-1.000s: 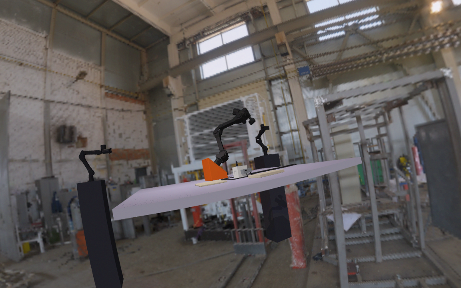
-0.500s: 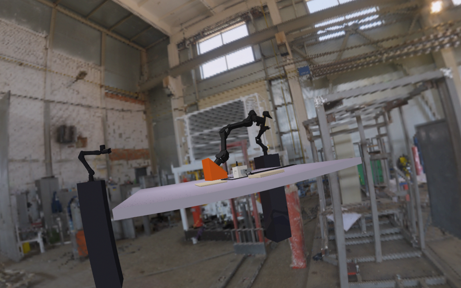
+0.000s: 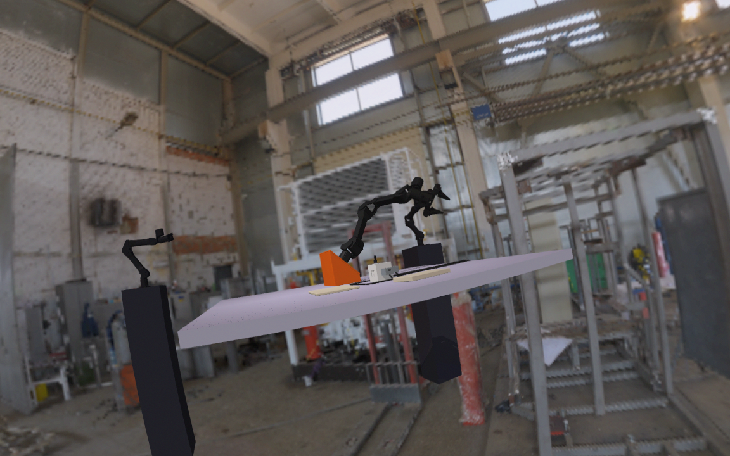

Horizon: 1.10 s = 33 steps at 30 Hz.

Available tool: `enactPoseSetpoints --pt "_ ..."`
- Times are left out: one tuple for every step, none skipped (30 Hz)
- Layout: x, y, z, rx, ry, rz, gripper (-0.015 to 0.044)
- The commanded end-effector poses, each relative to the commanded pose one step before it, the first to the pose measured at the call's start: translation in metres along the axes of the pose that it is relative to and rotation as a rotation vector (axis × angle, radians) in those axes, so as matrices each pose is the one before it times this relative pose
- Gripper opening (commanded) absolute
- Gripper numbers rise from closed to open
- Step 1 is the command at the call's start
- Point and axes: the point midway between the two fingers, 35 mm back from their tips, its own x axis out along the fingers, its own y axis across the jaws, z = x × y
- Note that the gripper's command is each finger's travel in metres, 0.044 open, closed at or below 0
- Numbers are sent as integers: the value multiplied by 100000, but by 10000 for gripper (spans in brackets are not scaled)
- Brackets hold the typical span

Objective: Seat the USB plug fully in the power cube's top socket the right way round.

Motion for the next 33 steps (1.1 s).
enactPoseSetpoints --pt "328 -1967 -7376 27352 18365 -4468 440" --pt "153 -739 -1364 6154 3727 -1223 440" --pt "155 -807 -1341 6307 3700 -1358 440" --pt "157 -870 -1306 6429 3645 -1482 440" --pt "159 -933 -1269 6563 3590 -1602 440" --pt "161 -993 -1226 6692 3525 -1716 440" --pt "162 -1047 -1177 6804 3445 -1819 440" --pt "163 -1099 -1124 6917 3361 -1914 440" --pt "164 -1149 -1071 7047 3282 -2007 440" --pt "41 -1293 -970 6292 2793 -3223 440" --pt "73 -1312 -934 6538 2810 -3080 440" --pt "97 -1349 -900 6811 2829 -3037 440" --pt "117 -1381 -857 7049 2828 -3004 440" --pt "134 -1401 -802 7217 2796 -2962 440" --pt "205 -1384 -777 7440 3064 -2353 440" --pt "203 -1404 -708 7560 2977 -2377 440" --pt "202 -1424 -641 7707 2905 -2401 440" --pt "201 -1441 -573 7860 2839 -2419 440" --pt "201 -1472 -511 8119 2814 -2462 440" --pt "233 -1489 -457 9297 2998 -2470 440" --pt "232 -1519 -376 9633 2977 -2537 440" --pt "230 -1536 -290 9937 2950 -2588 440" --pt "228 -1556 -203 10322 2952 -2653 440" --pt "224 -1569 -113 10720 2965 -2715 440" --pt "218 -1572 -50 11394 3087 -2801 440" --pt "208 -1544 48 11653 3079 -2832 440" --pt "195 -1492 142 11792 3058 -2838 440" --pt "179 -1424 227 11852 3036 -2834 440" --pt "161 -1347 302 11862 3020 -2831 440" --pt "144 -1305 298 12686 3268 -3012 440" --pt "122 -1221 363 12705 3263 -3066 440" --pt "99 -1131 415 12657 3253 -3125 440" --pt "47 -592 269 7129 1836 -1800 440"
